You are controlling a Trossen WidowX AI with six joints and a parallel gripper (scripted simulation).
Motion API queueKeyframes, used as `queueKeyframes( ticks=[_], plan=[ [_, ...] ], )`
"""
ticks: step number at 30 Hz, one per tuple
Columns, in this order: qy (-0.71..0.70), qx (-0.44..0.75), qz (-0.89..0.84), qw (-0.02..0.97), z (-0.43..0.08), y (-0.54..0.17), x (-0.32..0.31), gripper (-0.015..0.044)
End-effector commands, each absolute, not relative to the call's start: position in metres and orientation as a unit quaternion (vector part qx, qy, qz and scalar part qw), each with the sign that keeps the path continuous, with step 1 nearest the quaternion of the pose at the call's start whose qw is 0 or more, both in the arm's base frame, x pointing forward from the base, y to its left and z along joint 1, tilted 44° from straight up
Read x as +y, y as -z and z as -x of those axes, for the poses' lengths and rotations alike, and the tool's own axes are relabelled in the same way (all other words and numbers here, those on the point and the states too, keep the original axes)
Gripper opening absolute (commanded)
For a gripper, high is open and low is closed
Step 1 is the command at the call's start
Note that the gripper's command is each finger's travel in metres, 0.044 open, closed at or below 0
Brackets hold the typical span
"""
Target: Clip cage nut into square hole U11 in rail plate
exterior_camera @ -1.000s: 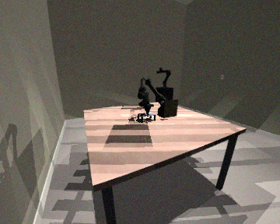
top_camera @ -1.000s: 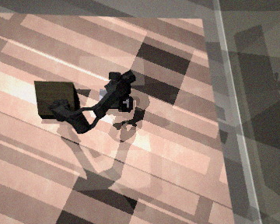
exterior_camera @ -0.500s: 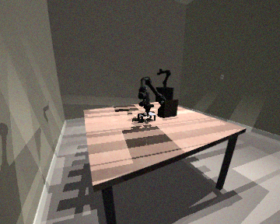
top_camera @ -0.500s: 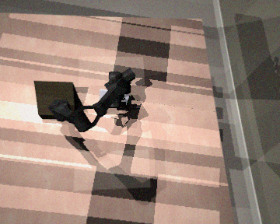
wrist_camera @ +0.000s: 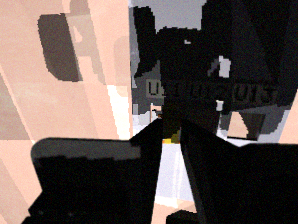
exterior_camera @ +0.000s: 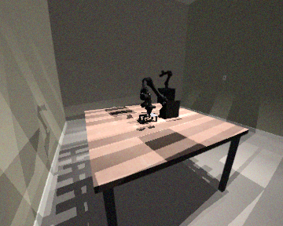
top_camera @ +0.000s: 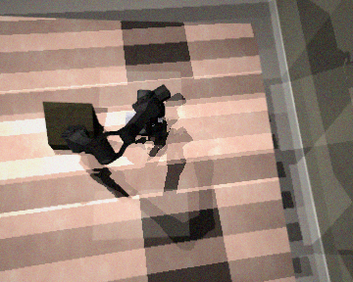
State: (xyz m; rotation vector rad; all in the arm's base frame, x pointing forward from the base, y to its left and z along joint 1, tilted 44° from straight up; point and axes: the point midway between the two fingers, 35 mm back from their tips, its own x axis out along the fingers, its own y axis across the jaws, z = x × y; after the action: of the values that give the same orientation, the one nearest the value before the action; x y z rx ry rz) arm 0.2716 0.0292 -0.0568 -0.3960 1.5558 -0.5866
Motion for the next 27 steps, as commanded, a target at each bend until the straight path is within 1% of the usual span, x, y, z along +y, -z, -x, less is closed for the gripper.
queueKeyframes(
  ticks=[1,27],
  plan=[
    [0.265,0.684,0.179,0.656,-0.2726,0.0569,0.0293,0.0032],
    [0.284,0.678,0.198,0.649,-0.2728,0.0590,0.0307,0.0032]
  ],
)
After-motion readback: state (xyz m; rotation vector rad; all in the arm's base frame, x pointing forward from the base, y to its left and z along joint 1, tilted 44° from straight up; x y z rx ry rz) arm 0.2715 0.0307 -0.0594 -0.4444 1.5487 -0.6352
